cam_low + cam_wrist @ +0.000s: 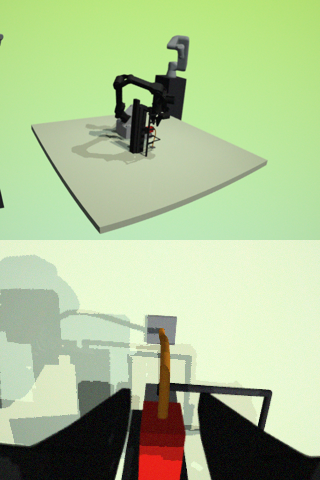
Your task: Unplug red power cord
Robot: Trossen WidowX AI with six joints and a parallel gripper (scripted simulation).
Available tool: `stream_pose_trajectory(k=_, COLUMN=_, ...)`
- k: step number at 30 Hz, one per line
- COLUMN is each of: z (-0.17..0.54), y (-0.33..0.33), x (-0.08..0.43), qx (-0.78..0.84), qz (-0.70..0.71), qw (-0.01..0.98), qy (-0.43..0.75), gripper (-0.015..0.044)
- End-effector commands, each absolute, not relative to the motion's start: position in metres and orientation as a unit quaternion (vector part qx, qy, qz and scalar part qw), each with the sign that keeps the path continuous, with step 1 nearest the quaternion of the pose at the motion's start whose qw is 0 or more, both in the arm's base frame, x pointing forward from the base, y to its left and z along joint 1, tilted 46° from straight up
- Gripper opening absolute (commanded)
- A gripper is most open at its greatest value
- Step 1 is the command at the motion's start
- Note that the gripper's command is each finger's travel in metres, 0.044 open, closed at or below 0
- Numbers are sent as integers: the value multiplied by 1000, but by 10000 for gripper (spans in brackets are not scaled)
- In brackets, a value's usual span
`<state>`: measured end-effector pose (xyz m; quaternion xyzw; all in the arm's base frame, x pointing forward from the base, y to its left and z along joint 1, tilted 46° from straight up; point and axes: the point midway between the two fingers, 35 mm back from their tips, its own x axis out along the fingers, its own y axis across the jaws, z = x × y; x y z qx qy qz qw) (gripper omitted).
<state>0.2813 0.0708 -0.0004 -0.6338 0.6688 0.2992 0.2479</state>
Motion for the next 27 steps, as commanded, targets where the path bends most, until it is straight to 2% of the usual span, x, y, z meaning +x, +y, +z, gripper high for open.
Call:
stream_pose_trajectory(k=1, z=6, y=65, x=283, qx=-636, qz=298, qw=247, qy=668, gripper=160)
stream_pose_trajectory(k=27, z=24, y=42, x=283, qx=-636, qz=297, qw=246, qy=668, gripper=160)
